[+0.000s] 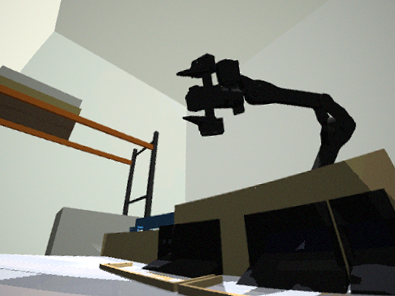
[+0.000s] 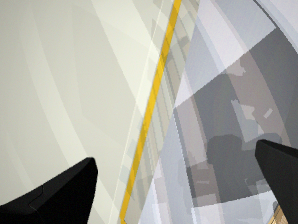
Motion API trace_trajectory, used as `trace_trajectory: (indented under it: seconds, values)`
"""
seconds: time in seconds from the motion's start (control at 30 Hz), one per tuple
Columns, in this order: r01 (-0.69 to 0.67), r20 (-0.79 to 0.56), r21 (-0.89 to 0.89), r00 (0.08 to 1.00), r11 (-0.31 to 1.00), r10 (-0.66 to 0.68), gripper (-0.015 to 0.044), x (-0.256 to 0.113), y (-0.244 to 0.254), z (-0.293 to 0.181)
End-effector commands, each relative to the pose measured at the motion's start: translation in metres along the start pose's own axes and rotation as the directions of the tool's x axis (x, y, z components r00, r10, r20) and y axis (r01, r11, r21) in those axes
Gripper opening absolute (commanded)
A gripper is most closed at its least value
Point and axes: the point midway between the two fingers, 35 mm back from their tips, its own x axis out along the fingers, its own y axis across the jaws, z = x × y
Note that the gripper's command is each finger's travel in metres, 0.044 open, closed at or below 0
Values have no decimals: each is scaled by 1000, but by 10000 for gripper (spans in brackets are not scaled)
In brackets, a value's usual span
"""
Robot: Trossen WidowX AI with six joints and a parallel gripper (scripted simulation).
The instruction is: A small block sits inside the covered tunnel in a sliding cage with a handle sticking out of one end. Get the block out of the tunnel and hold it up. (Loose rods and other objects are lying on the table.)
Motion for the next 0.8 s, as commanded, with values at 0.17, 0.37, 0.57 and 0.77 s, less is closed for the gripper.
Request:
trace_trajectory:
  seconds: [0.17, 0.37, 0.57, 0.77]
  values:
    - [329, 127, 84, 933, 940, -338, 440, 18, -102, 120]
    - [552, 74, 102, 825, 827, -560, 440, 9, -186, 175]
    - [737, -89, 78, 676, 672, -731, 440, -13, -274, 203]
    - [769, -137, 59, 638, 637, -758, 440, -20, -292, 206]
